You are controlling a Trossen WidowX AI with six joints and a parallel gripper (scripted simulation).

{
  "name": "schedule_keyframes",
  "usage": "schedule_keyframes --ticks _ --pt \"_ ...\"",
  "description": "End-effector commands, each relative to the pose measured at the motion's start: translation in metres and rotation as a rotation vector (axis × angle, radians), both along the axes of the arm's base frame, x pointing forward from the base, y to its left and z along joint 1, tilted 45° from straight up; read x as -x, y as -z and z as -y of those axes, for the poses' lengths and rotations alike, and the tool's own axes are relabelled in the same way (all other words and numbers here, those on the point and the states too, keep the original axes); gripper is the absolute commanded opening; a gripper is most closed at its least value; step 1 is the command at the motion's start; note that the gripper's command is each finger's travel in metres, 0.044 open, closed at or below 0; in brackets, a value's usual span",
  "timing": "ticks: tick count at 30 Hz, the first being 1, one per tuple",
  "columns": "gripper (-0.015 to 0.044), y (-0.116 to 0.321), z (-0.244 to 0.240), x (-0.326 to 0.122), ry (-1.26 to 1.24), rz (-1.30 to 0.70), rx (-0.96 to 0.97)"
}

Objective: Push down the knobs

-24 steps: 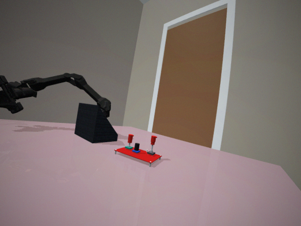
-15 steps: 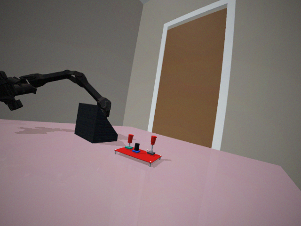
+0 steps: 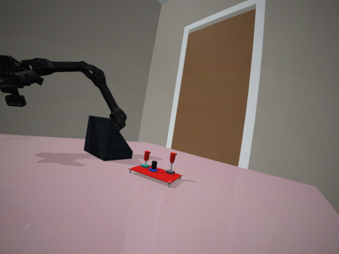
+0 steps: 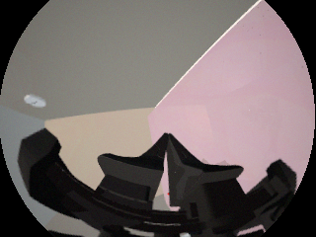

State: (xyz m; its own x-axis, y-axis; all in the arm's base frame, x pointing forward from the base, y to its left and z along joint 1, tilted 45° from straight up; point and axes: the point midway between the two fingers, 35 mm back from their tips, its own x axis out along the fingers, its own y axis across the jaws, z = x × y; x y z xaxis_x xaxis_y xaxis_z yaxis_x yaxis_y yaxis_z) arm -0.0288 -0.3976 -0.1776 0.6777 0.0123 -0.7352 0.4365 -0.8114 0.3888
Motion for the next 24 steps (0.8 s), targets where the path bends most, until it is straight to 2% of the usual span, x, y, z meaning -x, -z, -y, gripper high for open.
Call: schedule_keyframes --ticks 1,14,24 --pt "0.0000 -0.013 -0.001 -0.033 -0.128 -0.002 0.032" --pt "0.0000 -0.055 -0.025 -0.143 -0.561 0.028 0.148" --pt "0.0000 -0.089 -0.074 -0.215 -0.844 0.065 0.166"
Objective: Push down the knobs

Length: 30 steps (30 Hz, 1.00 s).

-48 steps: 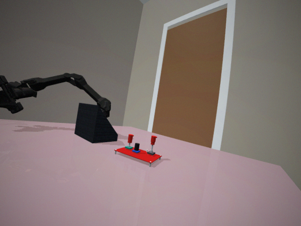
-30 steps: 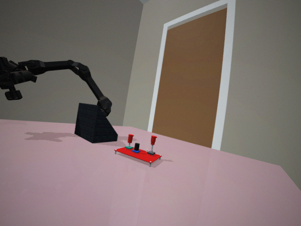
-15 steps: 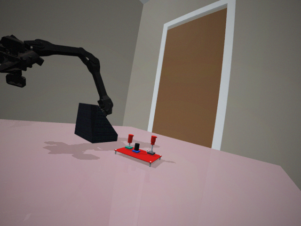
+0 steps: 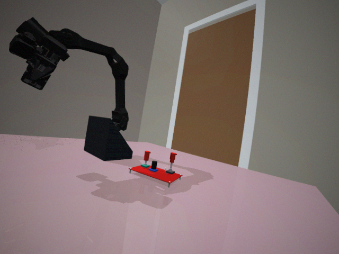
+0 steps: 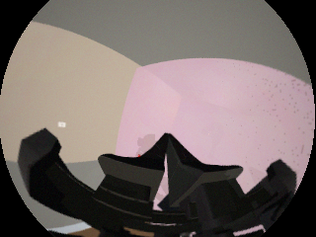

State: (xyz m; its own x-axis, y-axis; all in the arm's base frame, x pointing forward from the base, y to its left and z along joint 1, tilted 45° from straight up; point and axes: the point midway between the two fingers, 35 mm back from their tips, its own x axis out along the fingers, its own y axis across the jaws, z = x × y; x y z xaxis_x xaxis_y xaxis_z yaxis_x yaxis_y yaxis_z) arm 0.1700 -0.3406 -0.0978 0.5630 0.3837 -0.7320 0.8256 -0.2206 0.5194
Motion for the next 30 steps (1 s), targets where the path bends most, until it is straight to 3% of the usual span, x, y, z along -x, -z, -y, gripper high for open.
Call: schedule_keyframes --ticks 1,16,30 --pt "0.0000 -0.012 -0.021 -0.023 -0.110 0.004 0.008" --pt "0.0000 -0.054 -0.110 -0.104 -0.602 0.110 0.110" --pt "0.0000 -0.087 -0.195 -0.139 -0.952 0.199 0.151"
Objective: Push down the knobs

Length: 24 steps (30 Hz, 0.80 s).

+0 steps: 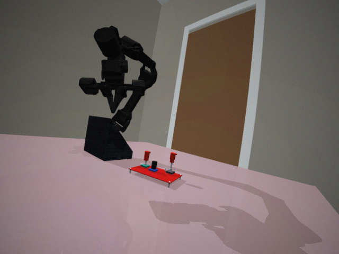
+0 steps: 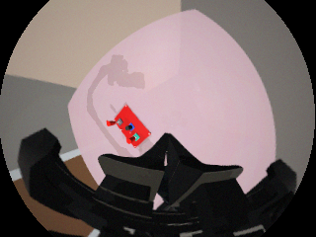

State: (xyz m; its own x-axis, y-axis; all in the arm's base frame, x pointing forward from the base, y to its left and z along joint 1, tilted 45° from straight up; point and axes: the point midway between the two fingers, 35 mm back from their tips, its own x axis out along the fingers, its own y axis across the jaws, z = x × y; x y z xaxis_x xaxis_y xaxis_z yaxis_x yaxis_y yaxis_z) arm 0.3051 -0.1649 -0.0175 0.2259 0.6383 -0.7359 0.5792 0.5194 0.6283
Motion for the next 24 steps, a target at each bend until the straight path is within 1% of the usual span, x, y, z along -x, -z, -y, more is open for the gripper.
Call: schedule_keyframes --ticks 1,9,18,20,24 --pt "0.0000 -0.009 -0.026 -0.006 -0.119 0.032 0.009" --pt "0.0000 -0.028 -0.083 -0.015 -0.374 0.117 0.016" --pt "0.0000 -0.049 -0.146 -0.012 -0.658 0.218 0.007" --pt "0.0000 -0.052 -0.155 -0.011 -0.698 0.233 0.004" --pt "0.0000 -0.050 -0.158 -0.010 -0.703 0.234 0.004"
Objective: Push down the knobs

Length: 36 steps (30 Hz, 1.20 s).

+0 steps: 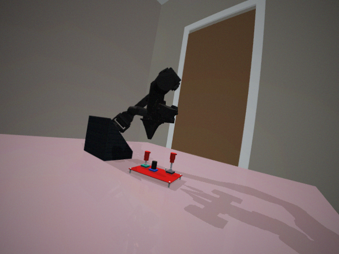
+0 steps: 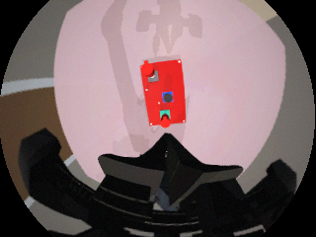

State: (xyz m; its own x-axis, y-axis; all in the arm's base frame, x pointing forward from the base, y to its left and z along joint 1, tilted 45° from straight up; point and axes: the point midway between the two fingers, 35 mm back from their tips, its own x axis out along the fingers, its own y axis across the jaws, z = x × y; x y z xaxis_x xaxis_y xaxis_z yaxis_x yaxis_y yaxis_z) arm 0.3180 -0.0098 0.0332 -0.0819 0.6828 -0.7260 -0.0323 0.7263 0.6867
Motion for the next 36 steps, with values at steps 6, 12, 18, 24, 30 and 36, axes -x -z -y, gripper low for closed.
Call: schedule_keyframes --ticks 6,12,18,24,30,36 --pt "0.0000 0.013 -0.015 0.004 -0.007 0.004 -0.008" --pt "0.0000 0.017 -0.018 0.004 -0.007 0.005 -0.008" --pt "0.0000 0.024 -0.025 0.005 -0.007 0.005 -0.009" --pt "0.0000 0.028 -0.029 0.006 -0.007 0.005 -0.009" --pt "0.0000 0.028 -0.029 0.006 -0.007 0.005 -0.009" --pt "0.0000 0.029 -0.030 0.006 -0.007 0.005 -0.009"
